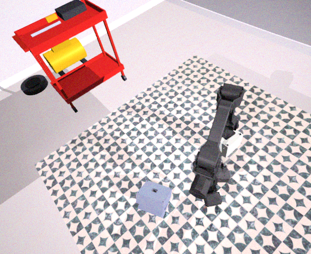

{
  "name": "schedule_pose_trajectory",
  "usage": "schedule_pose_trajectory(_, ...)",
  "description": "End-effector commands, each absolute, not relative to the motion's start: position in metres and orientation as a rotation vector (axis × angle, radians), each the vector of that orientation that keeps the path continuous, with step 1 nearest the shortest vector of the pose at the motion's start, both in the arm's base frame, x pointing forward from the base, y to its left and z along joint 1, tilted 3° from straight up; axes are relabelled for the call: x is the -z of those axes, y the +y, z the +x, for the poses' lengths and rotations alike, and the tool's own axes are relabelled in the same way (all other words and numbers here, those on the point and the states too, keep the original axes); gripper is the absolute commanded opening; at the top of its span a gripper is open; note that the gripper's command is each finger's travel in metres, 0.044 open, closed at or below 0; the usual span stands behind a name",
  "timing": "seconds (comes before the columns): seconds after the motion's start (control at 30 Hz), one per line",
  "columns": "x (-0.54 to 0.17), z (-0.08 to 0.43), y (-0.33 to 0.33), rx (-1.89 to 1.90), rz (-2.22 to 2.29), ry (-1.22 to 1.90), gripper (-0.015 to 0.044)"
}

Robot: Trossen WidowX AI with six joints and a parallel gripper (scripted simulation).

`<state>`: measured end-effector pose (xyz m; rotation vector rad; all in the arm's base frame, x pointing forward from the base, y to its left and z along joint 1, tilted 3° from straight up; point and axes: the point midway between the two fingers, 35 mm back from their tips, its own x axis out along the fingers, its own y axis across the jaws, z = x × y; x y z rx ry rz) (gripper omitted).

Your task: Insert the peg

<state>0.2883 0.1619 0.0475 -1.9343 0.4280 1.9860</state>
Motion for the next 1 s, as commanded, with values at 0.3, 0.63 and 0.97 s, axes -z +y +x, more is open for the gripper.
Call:
schedule_pose_trajectory(0.3, -0.051, 0.301, 0.149, -1.921, -1.894, 0.415, 0.0)
schedule_pose_trajectory(0.63, -0.053, 0.311, 0.138, -1.873, -1.865, 0.412, 0.0)
schedule_pose_trajectory(0.97, -0.055, 0.319, 0.127, -1.825, -1.838, 0.409, 0.0)
